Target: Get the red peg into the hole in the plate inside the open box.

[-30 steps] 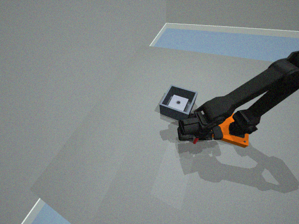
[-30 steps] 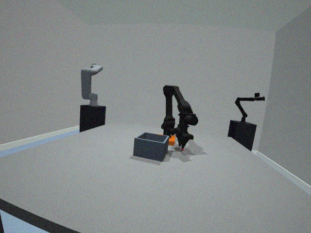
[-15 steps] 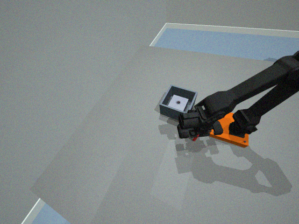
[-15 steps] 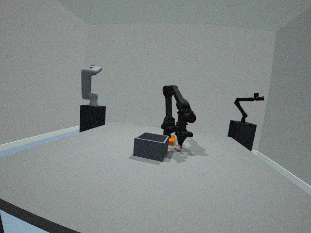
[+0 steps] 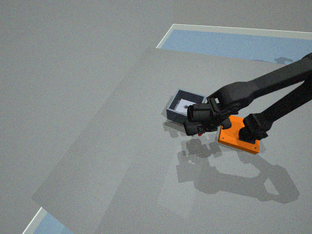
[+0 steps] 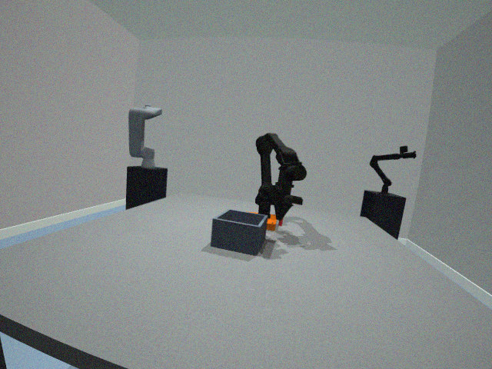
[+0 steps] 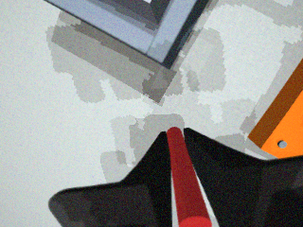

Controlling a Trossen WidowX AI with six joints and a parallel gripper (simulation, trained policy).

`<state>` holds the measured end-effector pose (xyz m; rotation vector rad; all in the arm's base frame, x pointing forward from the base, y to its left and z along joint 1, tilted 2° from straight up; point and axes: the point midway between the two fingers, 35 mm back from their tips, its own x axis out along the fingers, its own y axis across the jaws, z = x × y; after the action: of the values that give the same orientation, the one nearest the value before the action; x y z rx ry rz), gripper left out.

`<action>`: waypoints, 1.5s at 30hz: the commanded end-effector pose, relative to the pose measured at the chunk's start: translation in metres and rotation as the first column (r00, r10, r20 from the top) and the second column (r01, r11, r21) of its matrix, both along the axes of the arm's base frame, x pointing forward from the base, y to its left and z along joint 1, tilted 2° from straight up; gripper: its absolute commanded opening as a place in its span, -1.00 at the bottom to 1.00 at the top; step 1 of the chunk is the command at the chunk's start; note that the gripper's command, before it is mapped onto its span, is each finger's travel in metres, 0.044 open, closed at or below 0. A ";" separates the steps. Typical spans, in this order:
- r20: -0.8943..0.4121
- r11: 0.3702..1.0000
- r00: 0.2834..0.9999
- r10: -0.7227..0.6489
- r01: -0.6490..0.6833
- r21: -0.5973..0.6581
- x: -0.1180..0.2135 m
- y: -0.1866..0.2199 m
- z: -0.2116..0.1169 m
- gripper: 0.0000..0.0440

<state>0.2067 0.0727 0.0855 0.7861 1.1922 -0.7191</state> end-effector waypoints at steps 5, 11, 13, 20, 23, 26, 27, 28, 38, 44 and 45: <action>0.059 0.999 0.998 0.021 -0.018 -0.043 0.018 -0.016 0.030 -1.00; 0.088 0.998 0.996 0.015 -0.009 -0.069 0.034 -0.033 0.048 -1.00; 0.093 0.997 0.996 0.008 -0.001 -0.075 0.039 -0.039 0.051 -1.00; 0.105 0.995 0.994 -0.025 0.034 -0.089 0.054 -0.063 0.058 -1.00; 0.110 0.994 0.993 -0.041 0.051 -0.093 0.061 -0.074 0.059 -1.00; 0.113 0.993 0.992 -0.058 0.069 -0.095 0.067 -0.084 0.059 -1.00; 0.114 0.993 0.991 -0.063 0.074 -0.095 0.069 -0.087 0.059 -1.00; 0.115 0.992 0.991 -0.069 0.080 -0.096 0.071 -0.090 0.058 -1.00; 0.114 0.988 0.986 -0.119 0.129 -0.088 0.088 -0.119 0.049 -0.99; 0.096 0.987 0.986 -0.135 0.142 -0.073 0.095 -0.129 0.039 -0.97; 0.091 0.987 0.986 -0.136 0.143 -0.071 0.095 -0.130 0.037 -0.96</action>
<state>0.2974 -0.0529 0.1258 0.8250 1.0270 -0.8341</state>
